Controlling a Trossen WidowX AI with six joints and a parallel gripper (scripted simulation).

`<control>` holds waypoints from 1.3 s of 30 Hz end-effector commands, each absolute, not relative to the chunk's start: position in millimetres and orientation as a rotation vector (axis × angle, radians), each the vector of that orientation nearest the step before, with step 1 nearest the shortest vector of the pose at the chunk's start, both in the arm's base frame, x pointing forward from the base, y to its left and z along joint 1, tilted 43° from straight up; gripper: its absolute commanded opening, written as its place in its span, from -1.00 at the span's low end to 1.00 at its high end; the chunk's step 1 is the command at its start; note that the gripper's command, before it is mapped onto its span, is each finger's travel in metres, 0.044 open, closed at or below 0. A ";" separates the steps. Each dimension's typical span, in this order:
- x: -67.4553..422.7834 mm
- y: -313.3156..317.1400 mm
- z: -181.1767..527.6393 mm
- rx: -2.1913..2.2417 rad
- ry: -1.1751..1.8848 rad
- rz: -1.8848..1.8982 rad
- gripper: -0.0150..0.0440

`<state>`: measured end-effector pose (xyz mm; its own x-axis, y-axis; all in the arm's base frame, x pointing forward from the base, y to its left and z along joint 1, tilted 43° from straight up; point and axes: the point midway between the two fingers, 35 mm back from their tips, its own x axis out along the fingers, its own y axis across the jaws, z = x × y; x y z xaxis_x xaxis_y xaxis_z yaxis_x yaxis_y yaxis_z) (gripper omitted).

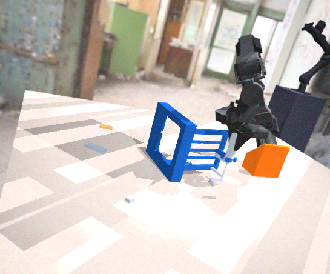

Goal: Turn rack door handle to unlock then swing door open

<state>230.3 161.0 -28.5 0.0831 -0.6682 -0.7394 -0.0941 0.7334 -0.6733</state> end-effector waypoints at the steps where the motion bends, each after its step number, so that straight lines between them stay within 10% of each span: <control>1: 232.5 168.1 -34.4 -0.595 1.422 -0.537 -0.42; 20: 234.1 174.4 -39.9 -0.548 1.402 -0.577 -0.42; 30: 234.1 174.4 -39.9 -0.548 1.402 -0.577 0.47; 39: 234.0 180.9 -33.9 -0.548 1.402 -0.576 0.50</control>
<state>233.2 177.0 -36.8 0.0774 -0.6670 -0.7411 0.0427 0.7448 -0.6659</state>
